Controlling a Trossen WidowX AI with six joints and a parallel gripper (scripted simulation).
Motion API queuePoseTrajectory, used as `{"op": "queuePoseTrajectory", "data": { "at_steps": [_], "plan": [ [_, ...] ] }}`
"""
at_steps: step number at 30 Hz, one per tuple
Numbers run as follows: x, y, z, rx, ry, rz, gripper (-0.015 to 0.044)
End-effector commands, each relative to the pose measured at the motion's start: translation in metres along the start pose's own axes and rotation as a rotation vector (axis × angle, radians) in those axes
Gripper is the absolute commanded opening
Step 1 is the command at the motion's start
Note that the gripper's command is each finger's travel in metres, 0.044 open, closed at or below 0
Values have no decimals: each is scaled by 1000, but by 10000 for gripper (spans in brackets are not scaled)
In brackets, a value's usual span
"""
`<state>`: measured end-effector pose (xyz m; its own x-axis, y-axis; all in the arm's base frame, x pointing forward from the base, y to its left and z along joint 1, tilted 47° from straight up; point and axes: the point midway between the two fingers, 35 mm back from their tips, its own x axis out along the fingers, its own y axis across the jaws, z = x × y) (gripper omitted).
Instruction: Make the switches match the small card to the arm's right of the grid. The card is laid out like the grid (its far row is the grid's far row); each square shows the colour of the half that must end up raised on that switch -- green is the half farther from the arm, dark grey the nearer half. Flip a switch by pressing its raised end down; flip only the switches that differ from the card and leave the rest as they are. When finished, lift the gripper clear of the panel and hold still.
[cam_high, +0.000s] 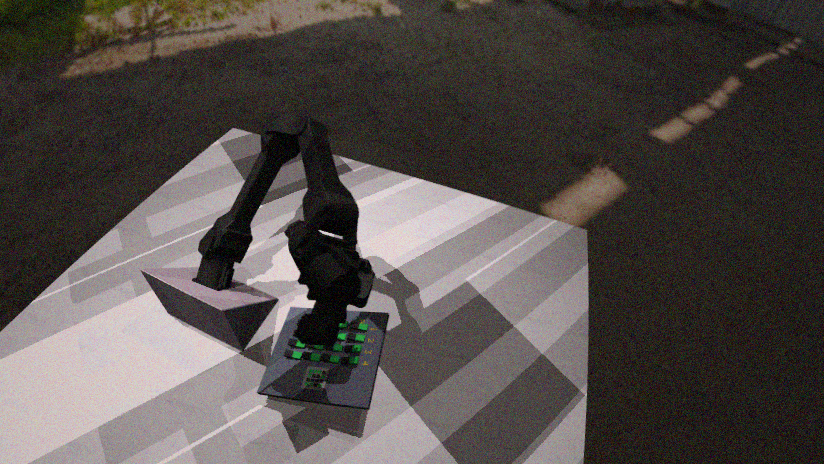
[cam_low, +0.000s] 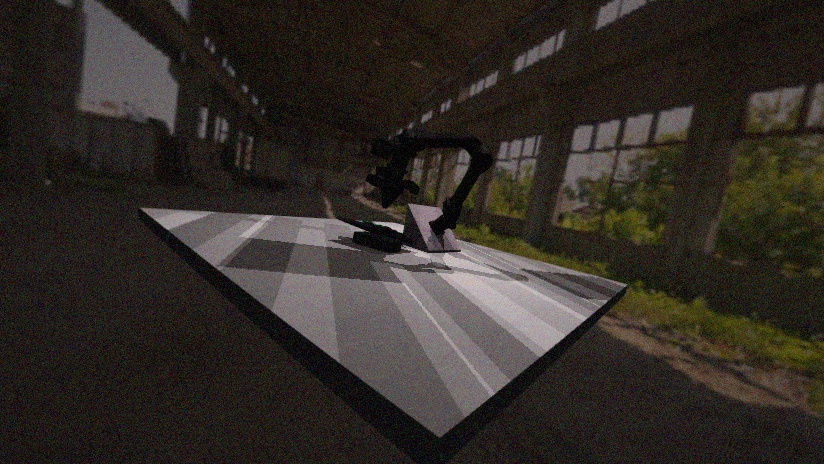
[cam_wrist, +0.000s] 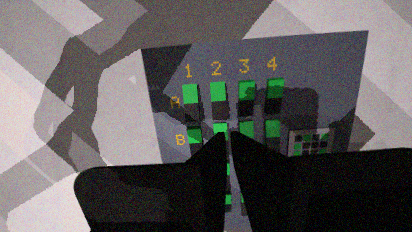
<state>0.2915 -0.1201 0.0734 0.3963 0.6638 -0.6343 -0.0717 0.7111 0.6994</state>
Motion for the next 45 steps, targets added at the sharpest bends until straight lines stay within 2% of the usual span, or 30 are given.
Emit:
{"op": "queuePoseTrajectory", "data": {
  "at_steps": [1,21,45],
  "plan": [
    [24,2,-1,3,-15,7,0],
    [55,3,-2,2,-22,9,0],
    [56,4,-2,2,-22,9,0]
  ]
}}
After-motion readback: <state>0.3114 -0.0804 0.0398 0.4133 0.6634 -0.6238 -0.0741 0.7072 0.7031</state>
